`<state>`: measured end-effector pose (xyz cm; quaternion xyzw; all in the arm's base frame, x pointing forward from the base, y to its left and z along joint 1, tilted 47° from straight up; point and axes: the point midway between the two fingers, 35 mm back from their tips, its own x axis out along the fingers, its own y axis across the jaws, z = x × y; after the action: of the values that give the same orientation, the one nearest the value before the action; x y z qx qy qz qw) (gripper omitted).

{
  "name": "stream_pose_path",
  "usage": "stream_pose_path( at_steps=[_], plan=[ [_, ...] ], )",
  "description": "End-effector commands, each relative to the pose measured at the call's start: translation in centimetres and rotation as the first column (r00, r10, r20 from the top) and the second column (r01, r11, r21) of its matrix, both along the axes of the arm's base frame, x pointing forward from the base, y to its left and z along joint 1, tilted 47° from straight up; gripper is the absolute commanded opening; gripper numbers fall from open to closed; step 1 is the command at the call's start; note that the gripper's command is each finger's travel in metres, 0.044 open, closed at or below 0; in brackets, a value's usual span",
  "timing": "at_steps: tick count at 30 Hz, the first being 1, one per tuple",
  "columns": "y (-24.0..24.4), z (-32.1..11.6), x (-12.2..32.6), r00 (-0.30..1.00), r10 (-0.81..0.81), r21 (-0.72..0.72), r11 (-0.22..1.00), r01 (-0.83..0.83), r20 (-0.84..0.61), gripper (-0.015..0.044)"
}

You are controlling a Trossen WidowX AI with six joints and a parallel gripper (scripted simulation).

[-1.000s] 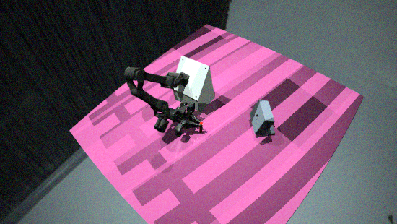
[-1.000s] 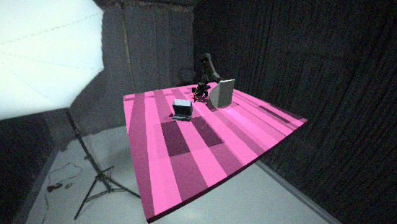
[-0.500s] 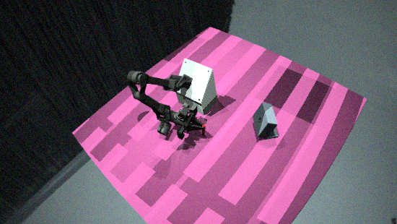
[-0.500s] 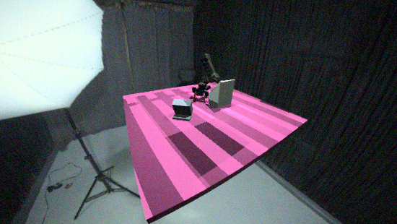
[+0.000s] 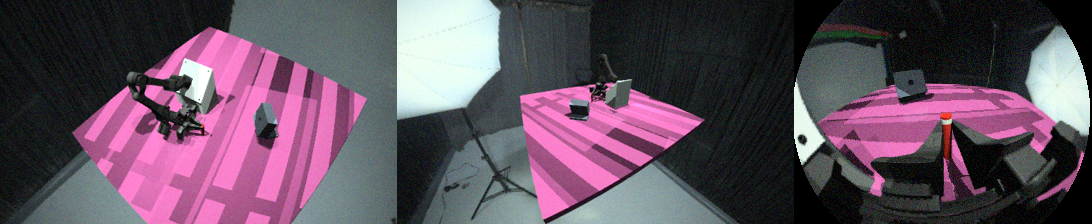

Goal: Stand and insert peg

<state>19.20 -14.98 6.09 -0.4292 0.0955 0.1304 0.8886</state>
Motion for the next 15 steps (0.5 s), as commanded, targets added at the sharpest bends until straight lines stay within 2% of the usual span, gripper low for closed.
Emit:
stream_pose_path(
  at_steps=[1,15],
  plan=[
    [-0.22,-0.1,-0.1,1.0,-0.001,0.0,1.0,0.001,0.0,0.0049],
    [-0.34,-0.06,-0.35,1.0,0.011,-0.006,1.0,-0.011,0.008,0.0049]
  ],
)
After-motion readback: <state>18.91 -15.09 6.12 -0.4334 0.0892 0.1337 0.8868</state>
